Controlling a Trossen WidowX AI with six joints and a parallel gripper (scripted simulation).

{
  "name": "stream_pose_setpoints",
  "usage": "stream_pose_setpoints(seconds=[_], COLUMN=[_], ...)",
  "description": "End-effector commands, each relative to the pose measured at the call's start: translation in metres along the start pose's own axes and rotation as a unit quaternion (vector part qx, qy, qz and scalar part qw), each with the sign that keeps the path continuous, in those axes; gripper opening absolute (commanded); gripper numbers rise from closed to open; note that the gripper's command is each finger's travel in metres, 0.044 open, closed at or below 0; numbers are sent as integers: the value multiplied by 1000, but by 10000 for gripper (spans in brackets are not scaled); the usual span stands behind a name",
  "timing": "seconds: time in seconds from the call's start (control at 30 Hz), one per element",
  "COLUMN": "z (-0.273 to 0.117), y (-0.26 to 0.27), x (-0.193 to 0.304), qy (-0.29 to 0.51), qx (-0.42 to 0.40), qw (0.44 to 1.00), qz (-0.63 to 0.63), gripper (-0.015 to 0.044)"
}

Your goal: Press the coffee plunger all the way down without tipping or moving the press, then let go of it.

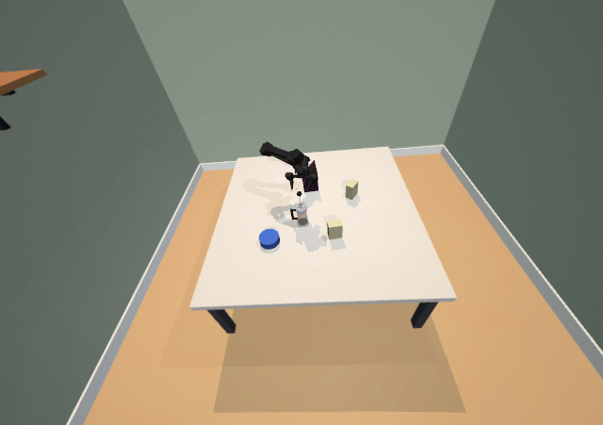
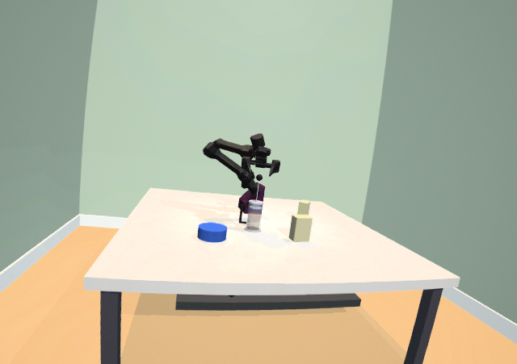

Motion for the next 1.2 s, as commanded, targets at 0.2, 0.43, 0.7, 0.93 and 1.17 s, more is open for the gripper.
stream_pose_setpoints(seconds=[0.2,0.43,0.7,0.93,1.17], z=[17,21,21,21,23], y=[0,-1,-1,-1,0], x=[2,2,2,2,4], qy=[-3,-4,-4,-4,-4], qx=[-1,0,0,0,0], qw=[1000,1000,1000,1000,1000], qz=[-4,-4,-4,-4,-4], gripper=[440,361,151,118,118])
Point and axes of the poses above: the point midway between the two fingers, 35 mm back from their tips, its own z axis out along the fingers, its own y axis across the jaws, x = y × z, the point moved 9 cm from there along -z, back along the fingers, and after that the axes turned 2 degrees about -z, right-handed, at the moved point
